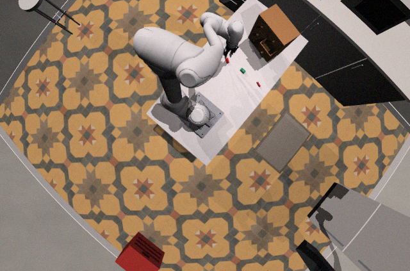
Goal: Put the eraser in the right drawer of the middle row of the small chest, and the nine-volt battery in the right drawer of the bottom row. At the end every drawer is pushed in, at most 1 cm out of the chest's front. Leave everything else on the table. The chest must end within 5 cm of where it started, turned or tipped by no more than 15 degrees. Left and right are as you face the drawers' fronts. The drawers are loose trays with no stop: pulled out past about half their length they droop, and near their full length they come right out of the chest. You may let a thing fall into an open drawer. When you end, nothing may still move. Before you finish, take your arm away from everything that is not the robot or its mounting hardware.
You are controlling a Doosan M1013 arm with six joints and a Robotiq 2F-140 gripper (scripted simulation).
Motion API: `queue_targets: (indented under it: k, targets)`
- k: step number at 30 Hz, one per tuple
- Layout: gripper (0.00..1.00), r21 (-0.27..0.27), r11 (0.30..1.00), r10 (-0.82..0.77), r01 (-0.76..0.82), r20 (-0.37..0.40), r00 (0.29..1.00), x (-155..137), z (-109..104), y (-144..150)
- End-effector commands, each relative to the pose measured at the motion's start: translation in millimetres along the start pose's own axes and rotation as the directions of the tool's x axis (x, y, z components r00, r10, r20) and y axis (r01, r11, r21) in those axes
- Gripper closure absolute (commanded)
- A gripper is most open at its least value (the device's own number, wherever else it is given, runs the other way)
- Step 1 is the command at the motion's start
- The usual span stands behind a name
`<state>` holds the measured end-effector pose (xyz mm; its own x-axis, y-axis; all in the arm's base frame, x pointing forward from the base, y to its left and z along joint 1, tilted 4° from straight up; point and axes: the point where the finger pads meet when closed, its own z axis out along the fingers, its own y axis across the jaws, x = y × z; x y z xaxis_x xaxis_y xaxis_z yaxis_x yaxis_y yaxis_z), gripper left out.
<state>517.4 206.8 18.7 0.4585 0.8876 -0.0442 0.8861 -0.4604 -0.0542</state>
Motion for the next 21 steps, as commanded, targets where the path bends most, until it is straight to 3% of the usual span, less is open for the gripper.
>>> queue_targets:
  k: [1, 21]
  targets:
    - [0.77, 0.000, 1.000, 0.000, 0.000, 0.000, 1.000, 0.0, -0.1, 0.0]
    - [0.77, 0.001, 1.000, -0.001, 0.001, -0.001, 1.000, 0.1, 11.3, 0.4]
